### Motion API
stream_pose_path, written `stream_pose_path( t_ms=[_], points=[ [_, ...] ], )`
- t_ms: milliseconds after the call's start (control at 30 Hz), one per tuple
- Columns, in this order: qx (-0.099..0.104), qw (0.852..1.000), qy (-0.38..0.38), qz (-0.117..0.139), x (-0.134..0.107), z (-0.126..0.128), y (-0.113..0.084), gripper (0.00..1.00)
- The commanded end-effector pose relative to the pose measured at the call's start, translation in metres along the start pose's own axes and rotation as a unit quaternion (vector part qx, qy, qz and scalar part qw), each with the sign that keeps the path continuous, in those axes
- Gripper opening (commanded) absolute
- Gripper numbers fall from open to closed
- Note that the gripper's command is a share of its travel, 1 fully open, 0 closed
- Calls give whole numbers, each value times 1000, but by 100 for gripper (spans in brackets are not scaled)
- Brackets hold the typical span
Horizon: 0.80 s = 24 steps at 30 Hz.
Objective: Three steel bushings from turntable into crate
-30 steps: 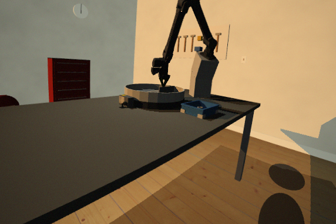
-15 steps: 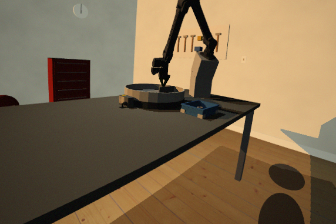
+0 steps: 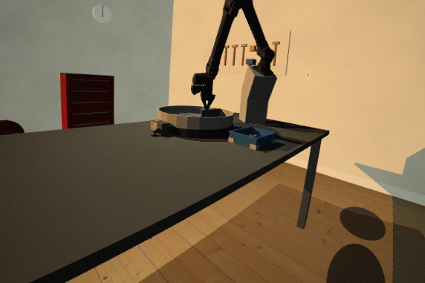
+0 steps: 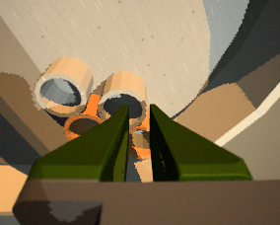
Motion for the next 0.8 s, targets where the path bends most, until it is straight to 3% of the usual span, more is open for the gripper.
stream_pose_path(
  t_ms=[0,367,767],
  points=[
    [-2,1000,3,-1,2,-2,3,13],
    [-1,1000,8,3,-11,-2,9,13],
    [-2,1000,4,-2,-3,-1,4,13]
  ],
)
Point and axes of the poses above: the point where the finger pads meet when closed, its own y axis out along the fingers, its own z axis across the jaws, x = y × z, the point moved 8 cm from there along -y, back along the fingers, and after that the axes turned 12 degrees about -y, right-handed, at the moved point
